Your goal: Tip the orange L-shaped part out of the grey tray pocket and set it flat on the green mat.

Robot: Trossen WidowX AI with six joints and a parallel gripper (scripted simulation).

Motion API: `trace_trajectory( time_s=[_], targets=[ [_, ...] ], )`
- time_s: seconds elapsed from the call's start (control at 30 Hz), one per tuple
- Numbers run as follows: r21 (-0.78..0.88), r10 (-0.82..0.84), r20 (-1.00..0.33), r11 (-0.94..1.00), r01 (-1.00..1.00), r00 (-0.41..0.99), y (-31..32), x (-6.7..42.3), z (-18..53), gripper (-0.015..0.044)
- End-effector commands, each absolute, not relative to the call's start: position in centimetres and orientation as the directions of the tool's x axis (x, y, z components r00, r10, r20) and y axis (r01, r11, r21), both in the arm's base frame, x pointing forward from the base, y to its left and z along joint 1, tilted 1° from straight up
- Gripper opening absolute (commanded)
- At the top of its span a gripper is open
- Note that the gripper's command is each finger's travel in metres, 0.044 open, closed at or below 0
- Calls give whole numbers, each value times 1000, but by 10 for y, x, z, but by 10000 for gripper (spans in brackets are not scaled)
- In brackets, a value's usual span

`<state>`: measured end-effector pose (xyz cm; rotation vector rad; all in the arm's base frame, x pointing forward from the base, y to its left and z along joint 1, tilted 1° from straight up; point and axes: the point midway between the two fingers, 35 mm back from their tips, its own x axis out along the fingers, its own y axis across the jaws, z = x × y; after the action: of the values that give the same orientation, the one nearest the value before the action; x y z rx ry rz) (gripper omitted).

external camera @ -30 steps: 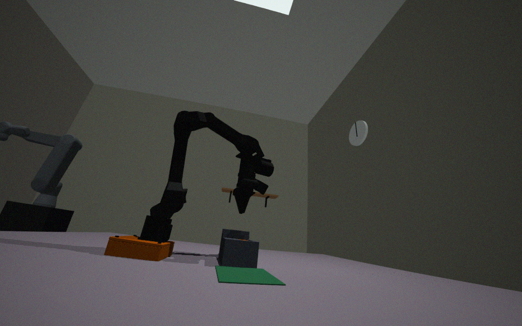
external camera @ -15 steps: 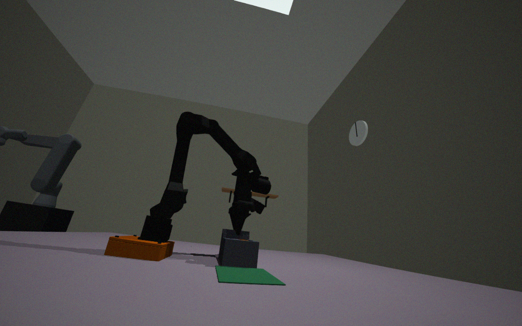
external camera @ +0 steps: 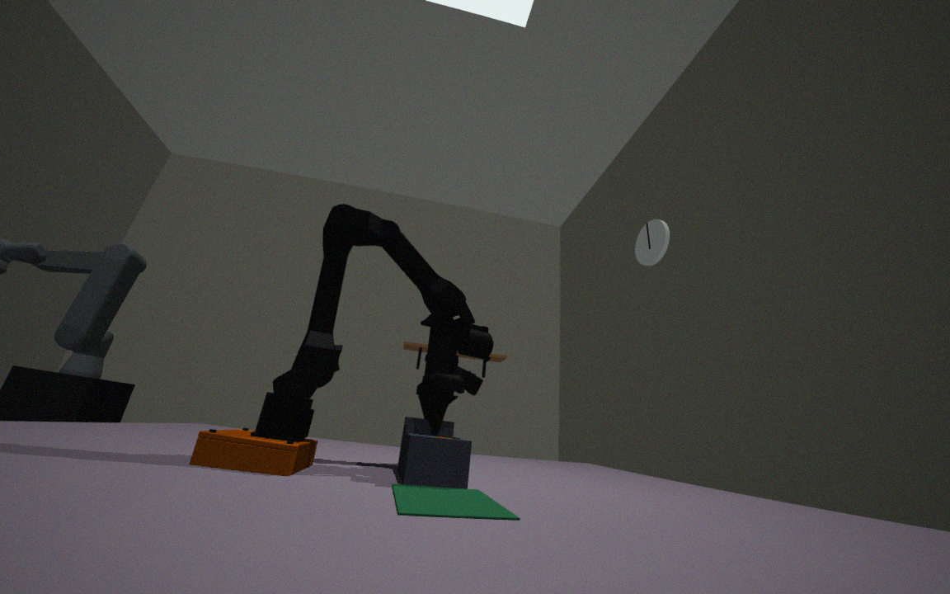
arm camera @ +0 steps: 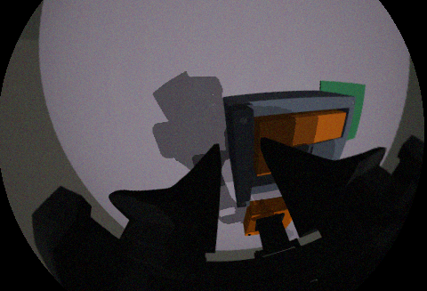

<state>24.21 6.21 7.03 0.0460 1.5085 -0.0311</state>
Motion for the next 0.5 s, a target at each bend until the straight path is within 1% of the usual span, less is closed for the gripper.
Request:
trace_trajectory(
  time_s=[0.0,0.47],
  targets=[
    [1,-1,-999,999,54,43,61,239,59,180],
    [1,-1,-999,999,54,43,60,239,42,180]
  ],
)
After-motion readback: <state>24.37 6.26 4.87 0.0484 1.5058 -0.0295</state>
